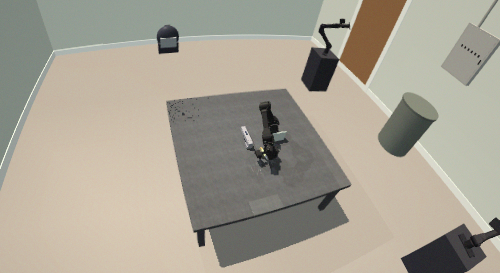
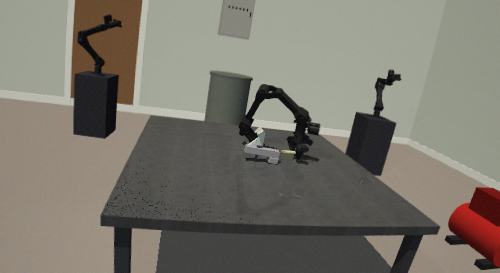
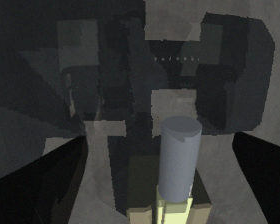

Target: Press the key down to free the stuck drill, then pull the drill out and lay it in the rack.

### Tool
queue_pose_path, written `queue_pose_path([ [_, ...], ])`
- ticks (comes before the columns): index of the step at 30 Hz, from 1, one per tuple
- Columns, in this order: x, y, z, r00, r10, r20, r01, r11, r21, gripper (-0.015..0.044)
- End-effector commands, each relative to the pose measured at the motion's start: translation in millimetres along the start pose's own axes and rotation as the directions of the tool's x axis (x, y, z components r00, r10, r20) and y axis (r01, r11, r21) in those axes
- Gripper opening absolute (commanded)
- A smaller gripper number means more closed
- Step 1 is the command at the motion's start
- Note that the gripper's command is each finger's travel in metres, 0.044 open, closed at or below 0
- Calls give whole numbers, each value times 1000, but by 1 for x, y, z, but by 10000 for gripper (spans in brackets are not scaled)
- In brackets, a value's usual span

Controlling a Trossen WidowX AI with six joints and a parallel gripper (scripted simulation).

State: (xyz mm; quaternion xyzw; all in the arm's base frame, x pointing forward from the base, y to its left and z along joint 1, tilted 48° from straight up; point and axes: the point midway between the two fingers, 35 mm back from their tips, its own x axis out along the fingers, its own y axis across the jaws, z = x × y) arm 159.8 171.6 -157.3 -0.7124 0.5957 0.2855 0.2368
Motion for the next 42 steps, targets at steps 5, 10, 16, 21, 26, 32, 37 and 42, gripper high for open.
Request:
queue_pose_path([
  [5,-33,0,0,1000,4,-7,-4,1000,2,440],
  [10,-58,0,1,1000,5,-7,-5,1000,2,440],
  [16,-70,-1,2,1000,2,-7,-2,1000,1,440],
  [21,-99,9,17,992,-72,104,68,997,35,440],
  [26,-149,20,46,940,-200,277,206,979,6,440],
  [32,-217,46,67,823,-325,467,359,933,16,440],
  [37,-263,73,76,717,-367,593,436,899,28,440],
  [42,-324,119,79,552,-356,754,506,862,37,440],
])
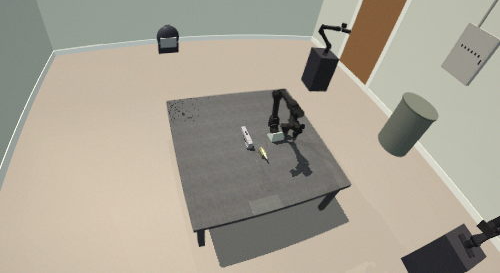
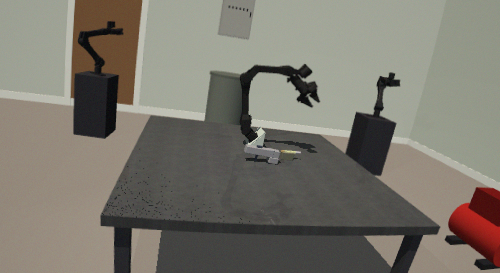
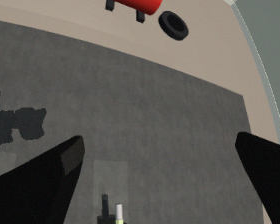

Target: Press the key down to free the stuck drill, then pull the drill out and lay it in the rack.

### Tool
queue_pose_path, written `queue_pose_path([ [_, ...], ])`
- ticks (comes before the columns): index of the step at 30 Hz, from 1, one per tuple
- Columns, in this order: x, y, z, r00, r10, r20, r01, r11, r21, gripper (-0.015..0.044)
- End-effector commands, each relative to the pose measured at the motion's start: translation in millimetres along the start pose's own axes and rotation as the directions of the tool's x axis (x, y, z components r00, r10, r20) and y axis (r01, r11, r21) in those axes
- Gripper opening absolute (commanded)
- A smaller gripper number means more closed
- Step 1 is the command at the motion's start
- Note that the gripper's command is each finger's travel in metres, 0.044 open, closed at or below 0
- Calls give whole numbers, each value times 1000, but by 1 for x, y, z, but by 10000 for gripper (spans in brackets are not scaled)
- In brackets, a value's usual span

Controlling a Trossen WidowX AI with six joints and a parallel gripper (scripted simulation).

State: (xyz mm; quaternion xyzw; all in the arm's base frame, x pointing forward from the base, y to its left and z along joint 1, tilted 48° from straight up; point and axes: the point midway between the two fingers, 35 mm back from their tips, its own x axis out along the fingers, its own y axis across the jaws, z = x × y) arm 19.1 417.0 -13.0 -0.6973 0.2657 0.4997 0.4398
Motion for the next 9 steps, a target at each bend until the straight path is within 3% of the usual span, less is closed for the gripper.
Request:
queue_pose_path([
  [1,-41,9,36,987,-36,156,42,999,-31,440],
  [9,-119,36,90,903,-85,421,138,986,-98,440],
])
